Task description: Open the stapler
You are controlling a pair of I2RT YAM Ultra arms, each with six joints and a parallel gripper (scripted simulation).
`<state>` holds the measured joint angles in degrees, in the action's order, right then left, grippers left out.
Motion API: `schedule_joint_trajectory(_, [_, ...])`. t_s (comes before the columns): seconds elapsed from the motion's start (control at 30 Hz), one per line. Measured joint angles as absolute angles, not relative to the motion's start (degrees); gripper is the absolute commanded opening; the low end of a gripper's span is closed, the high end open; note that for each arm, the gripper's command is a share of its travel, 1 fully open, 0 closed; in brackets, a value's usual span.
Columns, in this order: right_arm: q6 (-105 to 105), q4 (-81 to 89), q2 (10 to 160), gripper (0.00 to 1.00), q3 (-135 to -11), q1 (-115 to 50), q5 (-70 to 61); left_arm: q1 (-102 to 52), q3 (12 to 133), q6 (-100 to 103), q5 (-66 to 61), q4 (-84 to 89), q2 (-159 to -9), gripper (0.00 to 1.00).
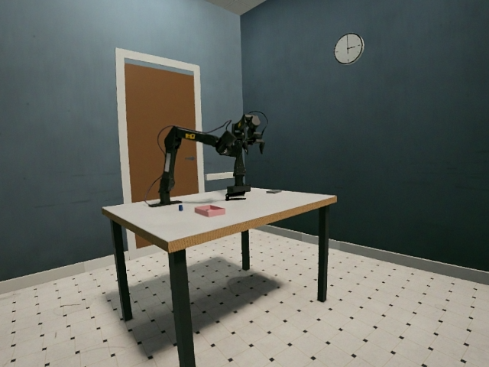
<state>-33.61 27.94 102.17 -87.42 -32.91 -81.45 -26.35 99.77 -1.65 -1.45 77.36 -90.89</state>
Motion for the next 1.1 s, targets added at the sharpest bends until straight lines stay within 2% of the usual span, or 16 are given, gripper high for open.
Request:
schedule_joint_trajectory(0.7, [-33.54, 27.79, 102.17, 1.0, -87.44, -32.91, -80.6, -26.35, 99.77, -1.65, -1.45, 77.34, -90.89, 1.0])
schedule_joint_trajectory(1.1, [-27.79, 24.64, 93.6, 1.0, -83.44, -23.92, -62.48, -28.53, 87.68, -2.44, -1.48, 69.43, -86.21, 1.0])
